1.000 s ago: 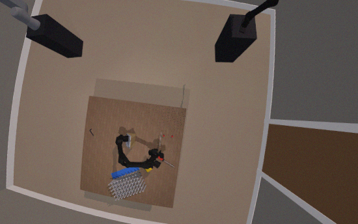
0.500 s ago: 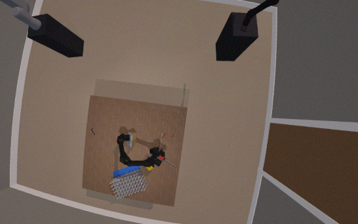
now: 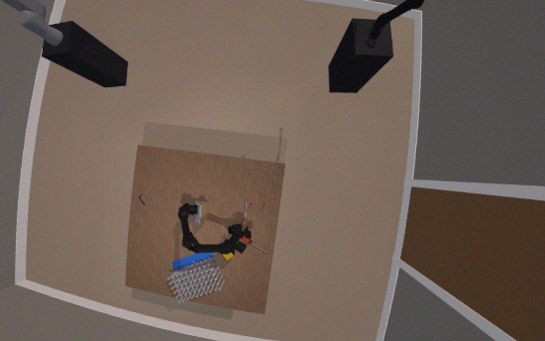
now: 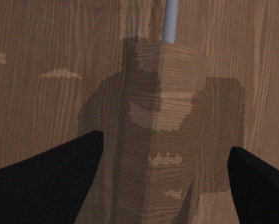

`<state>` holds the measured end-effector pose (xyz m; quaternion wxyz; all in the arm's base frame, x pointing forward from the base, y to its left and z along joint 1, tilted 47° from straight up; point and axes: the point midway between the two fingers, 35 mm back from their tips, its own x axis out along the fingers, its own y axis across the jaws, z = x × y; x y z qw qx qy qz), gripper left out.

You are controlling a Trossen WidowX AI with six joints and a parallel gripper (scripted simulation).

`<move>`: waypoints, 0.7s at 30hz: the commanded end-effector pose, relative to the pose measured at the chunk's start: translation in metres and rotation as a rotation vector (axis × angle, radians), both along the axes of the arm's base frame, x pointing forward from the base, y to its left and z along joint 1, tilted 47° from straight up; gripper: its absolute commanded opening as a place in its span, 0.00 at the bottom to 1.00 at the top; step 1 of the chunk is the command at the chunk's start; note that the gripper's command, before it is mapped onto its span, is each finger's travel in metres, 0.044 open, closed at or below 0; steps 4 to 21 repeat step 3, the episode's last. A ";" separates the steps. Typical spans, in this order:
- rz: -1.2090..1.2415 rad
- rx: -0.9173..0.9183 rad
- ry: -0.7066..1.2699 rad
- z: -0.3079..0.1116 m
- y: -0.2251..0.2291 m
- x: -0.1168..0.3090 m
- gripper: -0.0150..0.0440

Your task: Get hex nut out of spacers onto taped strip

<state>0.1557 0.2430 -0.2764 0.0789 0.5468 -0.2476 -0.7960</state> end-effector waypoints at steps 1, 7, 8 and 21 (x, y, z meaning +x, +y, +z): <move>0.000 0.000 0.000 0.000 0.000 0.000 0.92; 0.000 0.000 0.000 0.000 0.000 0.000 1.00; 0.000 0.000 0.000 0.000 0.000 0.000 1.00; 0.000 0.000 0.000 0.000 0.000 0.000 1.00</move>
